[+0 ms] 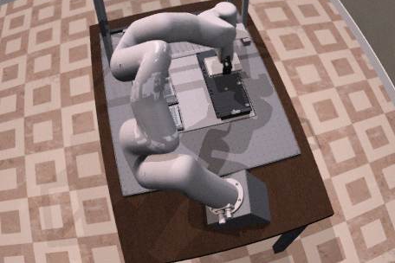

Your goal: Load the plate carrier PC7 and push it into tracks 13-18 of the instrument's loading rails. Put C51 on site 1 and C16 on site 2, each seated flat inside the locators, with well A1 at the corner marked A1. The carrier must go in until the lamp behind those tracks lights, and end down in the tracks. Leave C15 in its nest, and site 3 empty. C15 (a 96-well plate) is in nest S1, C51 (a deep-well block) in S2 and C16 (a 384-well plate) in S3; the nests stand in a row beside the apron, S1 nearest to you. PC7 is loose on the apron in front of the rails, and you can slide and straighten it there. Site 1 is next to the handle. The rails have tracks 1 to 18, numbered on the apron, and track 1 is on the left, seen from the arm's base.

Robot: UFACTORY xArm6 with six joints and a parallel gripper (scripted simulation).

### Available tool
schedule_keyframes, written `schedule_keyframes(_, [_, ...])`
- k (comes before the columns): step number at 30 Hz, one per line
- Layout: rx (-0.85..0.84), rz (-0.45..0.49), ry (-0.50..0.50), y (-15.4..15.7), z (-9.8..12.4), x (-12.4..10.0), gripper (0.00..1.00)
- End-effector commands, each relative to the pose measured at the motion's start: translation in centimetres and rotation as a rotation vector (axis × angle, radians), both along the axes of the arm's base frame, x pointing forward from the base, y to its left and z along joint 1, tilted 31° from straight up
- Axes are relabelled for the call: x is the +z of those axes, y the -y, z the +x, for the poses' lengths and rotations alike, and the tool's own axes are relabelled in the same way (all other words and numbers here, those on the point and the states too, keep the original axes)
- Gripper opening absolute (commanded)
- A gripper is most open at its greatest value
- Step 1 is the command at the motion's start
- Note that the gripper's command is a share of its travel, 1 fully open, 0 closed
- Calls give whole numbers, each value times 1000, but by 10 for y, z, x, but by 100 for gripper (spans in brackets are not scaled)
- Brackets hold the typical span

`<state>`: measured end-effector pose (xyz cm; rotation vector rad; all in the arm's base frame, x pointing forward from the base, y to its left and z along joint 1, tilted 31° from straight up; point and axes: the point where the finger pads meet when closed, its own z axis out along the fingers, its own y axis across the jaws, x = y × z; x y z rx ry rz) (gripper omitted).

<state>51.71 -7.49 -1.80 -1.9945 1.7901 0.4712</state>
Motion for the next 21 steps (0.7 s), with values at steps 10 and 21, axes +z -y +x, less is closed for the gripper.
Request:
schedule_keyframes(10, [-1, -1, 4, -10, 2, -16, 0])
schedule_keyframes(21, [-1, -1, 4, -17, 2, -29, 0])
